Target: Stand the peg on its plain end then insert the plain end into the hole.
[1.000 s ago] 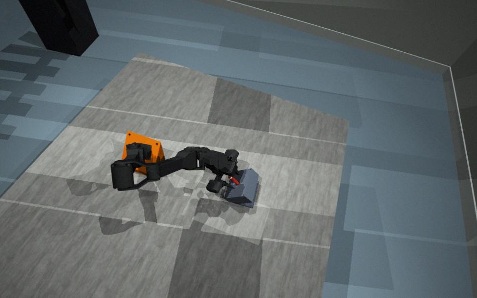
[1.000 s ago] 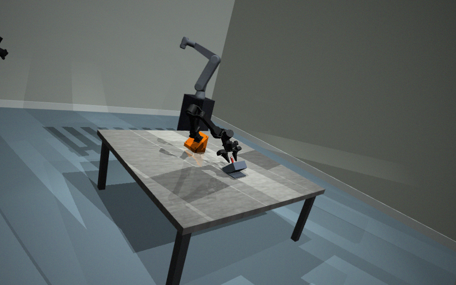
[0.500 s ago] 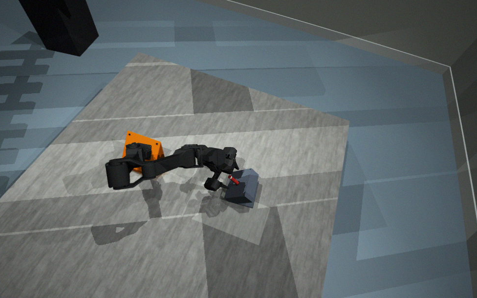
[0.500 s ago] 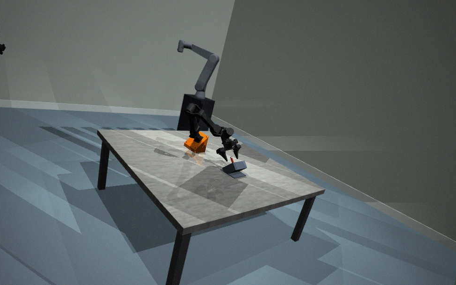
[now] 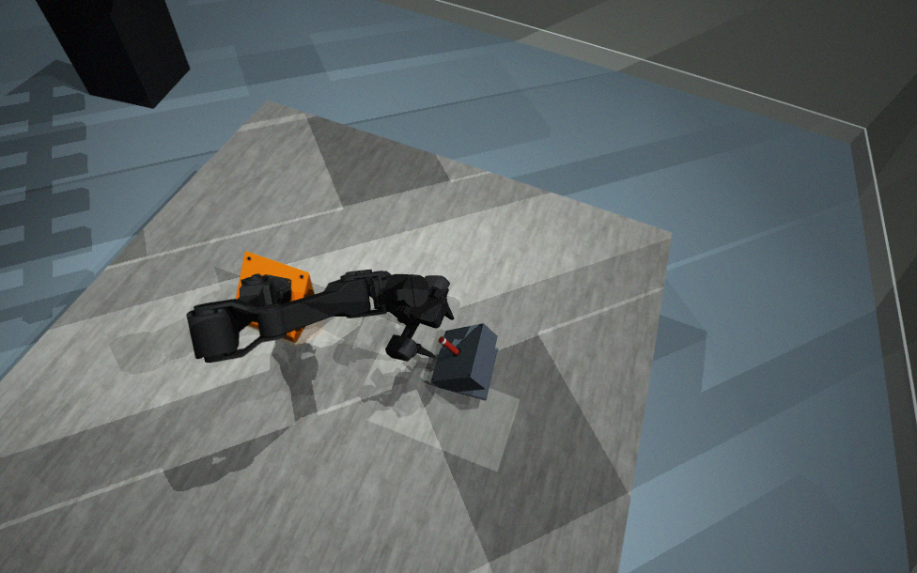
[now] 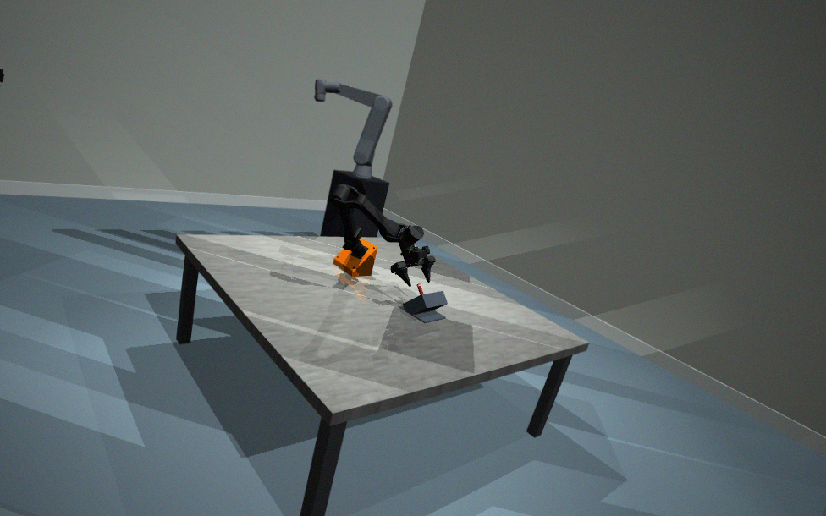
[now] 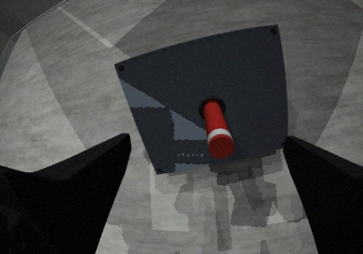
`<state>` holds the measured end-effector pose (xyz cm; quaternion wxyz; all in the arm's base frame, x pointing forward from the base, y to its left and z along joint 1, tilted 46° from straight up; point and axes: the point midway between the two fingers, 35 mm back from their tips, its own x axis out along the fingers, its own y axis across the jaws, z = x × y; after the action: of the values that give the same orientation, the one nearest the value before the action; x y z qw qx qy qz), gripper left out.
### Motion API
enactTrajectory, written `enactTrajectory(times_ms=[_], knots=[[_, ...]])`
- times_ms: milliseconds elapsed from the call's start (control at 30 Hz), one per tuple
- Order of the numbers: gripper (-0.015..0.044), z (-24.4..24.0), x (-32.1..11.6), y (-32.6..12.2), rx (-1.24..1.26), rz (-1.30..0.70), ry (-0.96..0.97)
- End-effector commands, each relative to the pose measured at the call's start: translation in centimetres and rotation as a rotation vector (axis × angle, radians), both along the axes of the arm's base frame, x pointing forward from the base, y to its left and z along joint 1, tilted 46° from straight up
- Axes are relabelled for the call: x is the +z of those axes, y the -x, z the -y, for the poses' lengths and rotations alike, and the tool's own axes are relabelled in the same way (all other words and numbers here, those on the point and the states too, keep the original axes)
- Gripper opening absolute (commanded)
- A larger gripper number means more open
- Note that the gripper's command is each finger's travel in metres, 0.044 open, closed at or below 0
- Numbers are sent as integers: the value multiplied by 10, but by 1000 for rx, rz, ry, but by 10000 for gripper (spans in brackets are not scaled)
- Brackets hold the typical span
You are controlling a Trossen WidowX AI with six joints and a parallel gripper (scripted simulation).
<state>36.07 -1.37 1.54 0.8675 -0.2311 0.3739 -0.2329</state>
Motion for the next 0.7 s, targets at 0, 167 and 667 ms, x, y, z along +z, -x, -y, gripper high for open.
enactTrajectory(times_ms=[0, 167, 667], knots=[[440, -6, 6, 4, 1, 9, -2], [440, -11, 10, 8, 2, 8, -3], [440, -26, 21, 24, 6, 8, -1]])
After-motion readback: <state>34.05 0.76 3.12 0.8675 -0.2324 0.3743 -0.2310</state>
